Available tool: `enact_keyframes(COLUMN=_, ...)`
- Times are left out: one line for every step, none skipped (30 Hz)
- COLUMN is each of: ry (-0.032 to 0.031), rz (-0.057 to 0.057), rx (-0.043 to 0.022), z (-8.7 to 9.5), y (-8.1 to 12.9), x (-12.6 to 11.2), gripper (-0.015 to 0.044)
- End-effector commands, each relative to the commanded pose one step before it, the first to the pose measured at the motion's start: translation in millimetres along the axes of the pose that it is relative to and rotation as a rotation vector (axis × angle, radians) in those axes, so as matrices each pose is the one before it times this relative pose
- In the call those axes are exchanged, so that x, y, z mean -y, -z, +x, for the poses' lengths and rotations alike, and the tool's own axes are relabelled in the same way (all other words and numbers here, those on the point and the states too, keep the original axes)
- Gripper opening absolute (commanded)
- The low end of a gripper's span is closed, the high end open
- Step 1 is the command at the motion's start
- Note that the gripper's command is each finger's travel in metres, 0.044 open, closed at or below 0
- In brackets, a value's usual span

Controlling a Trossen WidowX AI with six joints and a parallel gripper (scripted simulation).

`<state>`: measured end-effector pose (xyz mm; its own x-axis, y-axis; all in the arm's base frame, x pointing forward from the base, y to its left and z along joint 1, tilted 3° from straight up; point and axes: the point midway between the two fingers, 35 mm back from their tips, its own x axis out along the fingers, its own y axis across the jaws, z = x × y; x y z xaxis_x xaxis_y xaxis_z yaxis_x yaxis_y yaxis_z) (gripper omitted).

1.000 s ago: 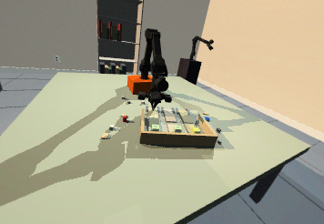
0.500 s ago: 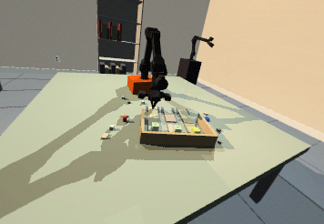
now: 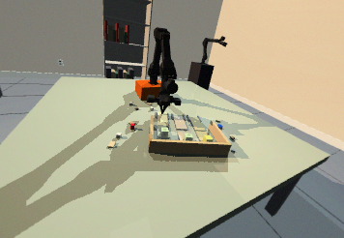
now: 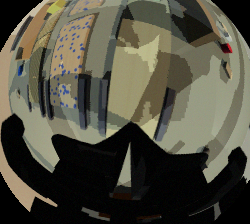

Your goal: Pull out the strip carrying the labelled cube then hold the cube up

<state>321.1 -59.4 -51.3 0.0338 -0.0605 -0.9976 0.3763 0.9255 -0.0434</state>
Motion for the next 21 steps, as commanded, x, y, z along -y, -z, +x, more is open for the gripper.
enact_keyframes(ry=0.00246, rz=0.0039, rx=-0.02717, z=4.76, y=16.20, x=1.26, gripper=0.0000)
enact_keyframes(ry=0.00000, rz=0.0000, rx=-0.00013, z=0.08, y=1.42, x=0.03, gripper=0.0000)
enact_keyframes(ry=0.00000, rz=0.0000, rx=-0.00013, z=0.08, y=1.38, x=0.02, gripper=0.0000)
enact_keyframes(ry=0.00000, rz=0.0000, rx=-0.00013, z=0.08, y=1.39, x=0.03, gripper=0.0000)
enact_keyframes(ry=0.00000, rz=0.0000, rx=-0.00013, z=0.05, y=1.36, x=0.02, gripper=0.0000)
enact_keyframes(ry=0.00000, rz=0.0000, rx=-0.00013, z=0.05, y=1.38, x=0.03, gripper=0.0000)
enact_keyframes(ry=0.00000, rz=0.0000, rx=-0.00013, z=0.03, y=1.34, x=0.02, gripper=0.0000)
enact_keyframes(ry=0.00000, rz=0.0000, rx=-0.00013, z=0.04, y=1.36, x=0.03, gripper=0.0000)
enact_keyframes(ry=0.00000, rz=0.0000, rx=-0.00012, z=0.03, y=1.31, x=0.02, gripper=0.0000)
enact_keyframes(ry=0.00000, rz=0.0000, rx=-0.00013, z=0.03, y=1.34, x=0.03, gripper=0.0000)
enact_keyframes(ry=0.00000, rz=0.0000, rx=-0.00012, z=0.02, y=1.30, x=0.02, gripper=0.0000)
enact_keyframes(ry=0.00000, rz=0.0000, rx=-0.00013, z=0.03, y=1.34, x=0.03, gripper=0.0000)
enact_keyframes(ry=0.00000, rz=0.0000, rx=-0.00012, z=0.02, y=1.29, x=0.02, gripper=0.0000)
enact_keyframes(ry=0.00000, rz=0.0000, rx=-0.00012, z=0.03, y=1.33, x=0.03, gripper=0.0000)
enact_keyframes(ry=0.00000, rz=0.0000, rx=-0.00012, z=0.02, y=1.27, x=0.02, gripper=0.0000)
enact_keyframes(ry=0.00000, rz=0.0000, rx=-0.00012, z=0.03, y=1.32, x=0.03, gripper=0.0000)
enact_keyframes(ry=0.00000, rz=0.0000, rx=-0.00012, z=0.02, y=1.26, x=0.02, gripper=0.0000)
enact_keyframes(ry=0.00000, rz=0.0000, rx=-0.00012, z=0.02, y=1.30, x=0.03, gripper=0.0000)
enact_keyframes(ry=0.00000, rz=0.0000, rx=-0.00012, z=0.02, y=1.24, x=0.02, gripper=0.0000)
enact_keyframes(ry=0.00000, rz=0.0000, rx=-0.00012, z=0.02, y=1.30, x=0.03, gripper=0.0000)
enact_keyframes(ry=0.00000, rz=0.0000, rx=-0.00012, z=0.02, y=1.23, x=0.02, gripper=0.0000)
